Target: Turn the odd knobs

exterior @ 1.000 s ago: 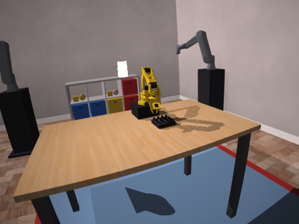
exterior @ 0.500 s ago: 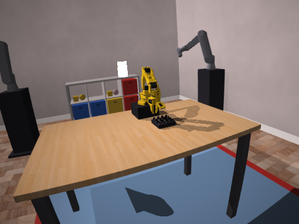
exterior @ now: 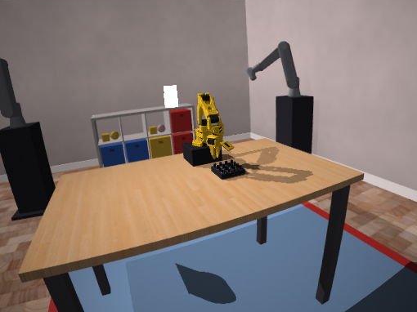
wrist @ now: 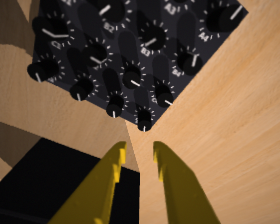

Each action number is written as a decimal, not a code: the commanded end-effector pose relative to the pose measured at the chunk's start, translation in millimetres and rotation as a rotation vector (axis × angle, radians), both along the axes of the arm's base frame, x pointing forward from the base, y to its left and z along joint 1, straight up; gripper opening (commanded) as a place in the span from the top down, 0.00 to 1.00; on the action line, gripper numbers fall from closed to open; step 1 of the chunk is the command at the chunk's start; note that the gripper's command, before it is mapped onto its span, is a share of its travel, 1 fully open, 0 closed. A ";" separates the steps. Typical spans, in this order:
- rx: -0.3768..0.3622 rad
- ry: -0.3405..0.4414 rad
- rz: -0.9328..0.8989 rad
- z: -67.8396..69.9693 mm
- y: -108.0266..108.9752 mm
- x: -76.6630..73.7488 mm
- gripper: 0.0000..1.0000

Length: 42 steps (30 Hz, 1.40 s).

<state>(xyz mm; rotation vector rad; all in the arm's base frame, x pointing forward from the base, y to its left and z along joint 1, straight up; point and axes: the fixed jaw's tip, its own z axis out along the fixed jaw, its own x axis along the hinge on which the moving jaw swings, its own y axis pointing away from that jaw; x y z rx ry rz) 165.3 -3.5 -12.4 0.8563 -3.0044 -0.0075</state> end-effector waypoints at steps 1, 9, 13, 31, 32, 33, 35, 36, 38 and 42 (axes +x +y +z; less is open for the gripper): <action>0.001 -0.014 0.018 1.5 -0.2 -0.1 0.90; 0.001 -0.014 0.019 1.5 -0.2 -0.1 0.90; 0.001 -0.014 0.019 1.5 -0.2 -0.1 0.90; 0.001 -0.014 0.019 2.5 -0.9 11.2 0.90; 0.001 -0.014 0.019 2.5 -0.9 11.2 0.90; 0.001 -0.014 0.019 2.7 -1.1 14.0 0.90; 0.001 -0.014 0.019 2.9 -1.4 20.0 0.90; 0.001 -0.014 0.019 3.0 -1.6 23.1 0.90; 0.001 -0.014 0.019 2.9 -2.0 29.4 0.90; 0.001 -0.014 0.019 2.4 -2.7 40.5 0.90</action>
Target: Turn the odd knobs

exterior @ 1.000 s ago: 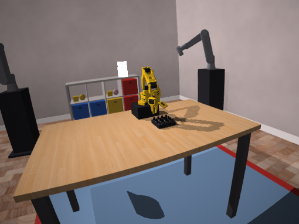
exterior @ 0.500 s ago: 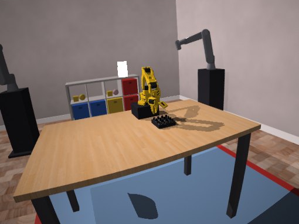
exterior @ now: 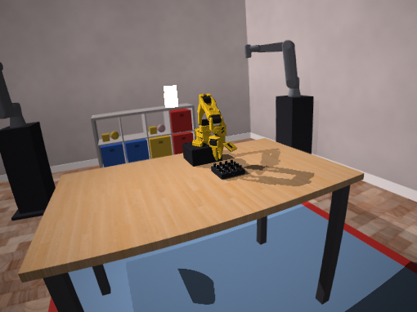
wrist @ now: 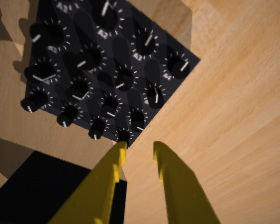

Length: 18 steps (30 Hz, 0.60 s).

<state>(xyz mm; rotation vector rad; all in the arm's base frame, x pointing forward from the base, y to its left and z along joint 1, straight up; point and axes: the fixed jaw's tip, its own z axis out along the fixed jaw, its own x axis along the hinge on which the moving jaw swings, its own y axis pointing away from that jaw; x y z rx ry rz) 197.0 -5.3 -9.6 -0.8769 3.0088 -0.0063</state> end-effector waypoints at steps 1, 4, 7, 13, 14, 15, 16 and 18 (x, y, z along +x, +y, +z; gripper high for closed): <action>0.002 0.013 0.007 -0.6 -1.0 10.9 0.90; 0.002 0.013 0.007 -1.1 -1.3 15.8 0.90; 0.002 0.013 0.007 -1.2 -1.4 16.8 0.90; 0.002 0.013 0.007 -1.5 -1.5 18.4 0.90; 0.002 0.013 0.007 -1.5 -1.5 18.4 0.90; 0.002 0.013 0.007 -1.5 -1.5 18.4 0.90; 0.002 0.013 0.007 -1.5 -1.5 18.4 0.90; 0.002 0.013 0.007 -1.5 -1.5 18.4 0.90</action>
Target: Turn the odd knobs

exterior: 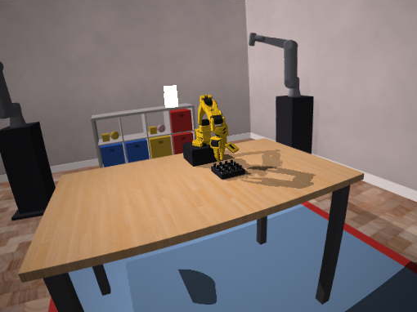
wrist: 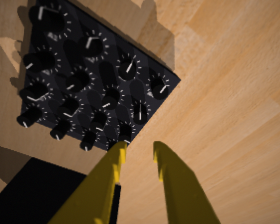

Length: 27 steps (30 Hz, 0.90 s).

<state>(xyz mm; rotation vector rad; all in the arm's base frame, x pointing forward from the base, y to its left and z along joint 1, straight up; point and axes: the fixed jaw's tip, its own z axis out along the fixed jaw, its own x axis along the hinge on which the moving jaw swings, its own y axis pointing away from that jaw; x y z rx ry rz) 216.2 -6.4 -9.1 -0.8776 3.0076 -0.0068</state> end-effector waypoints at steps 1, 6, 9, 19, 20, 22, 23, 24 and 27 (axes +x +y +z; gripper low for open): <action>0.002 0.014 0.006 -2.0 -0.4 -0.8 0.90; 0.002 0.014 0.006 -2.0 -0.4 -0.8 0.90; 0.002 0.014 0.006 -2.0 -0.4 -0.8 0.90; 0.002 0.014 0.006 -3.8 -0.4 -0.8 0.90; 0.002 0.014 0.006 -4.5 -0.4 -0.8 0.90; 0.002 0.014 0.006 -5.2 -0.4 -0.7 0.90; 0.002 0.014 0.006 -5.2 -0.4 -0.7 0.90; 0.002 0.014 0.006 -5.9 -0.4 -0.7 0.90; 0.002 0.014 0.006 -8.6 -0.4 -0.7 0.90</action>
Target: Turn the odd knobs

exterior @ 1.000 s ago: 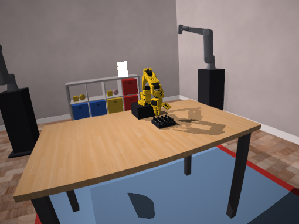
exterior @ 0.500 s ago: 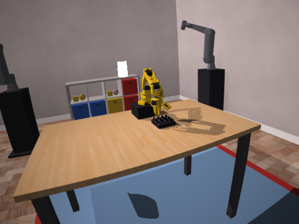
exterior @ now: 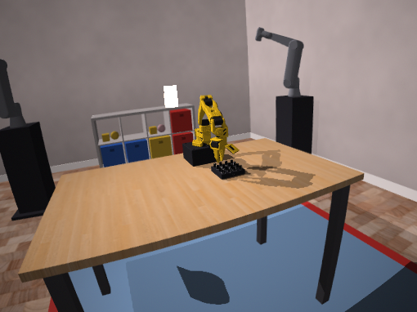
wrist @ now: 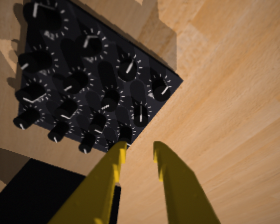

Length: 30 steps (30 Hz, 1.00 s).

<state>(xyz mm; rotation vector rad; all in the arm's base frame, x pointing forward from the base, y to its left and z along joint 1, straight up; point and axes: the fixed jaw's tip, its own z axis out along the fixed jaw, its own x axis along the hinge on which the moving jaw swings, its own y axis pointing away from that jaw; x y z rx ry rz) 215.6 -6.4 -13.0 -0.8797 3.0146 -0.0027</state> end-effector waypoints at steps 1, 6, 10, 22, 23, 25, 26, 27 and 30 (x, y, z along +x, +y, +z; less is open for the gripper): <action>0.002 0.006 0.006 -5.6 -0.4 -0.1 0.90; 0.002 0.006 0.006 -9.9 -0.4 -0.2 0.90; 0.002 0.006 0.006 -12.2 -0.4 -0.3 0.90; 0.002 0.006 0.006 -13.1 -0.4 -0.3 0.90; 0.002 0.006 0.006 -13.1 -0.4 -0.3 0.90; 0.002 0.006 0.006 -13.1 -0.4 -0.3 0.90; 0.002 0.006 0.006 -13.1 -0.4 -0.3 0.90; 0.002 0.006 0.006 -13.1 -0.4 -0.3 0.90; 0.002 0.006 0.006 -13.1 -0.4 -0.3 0.90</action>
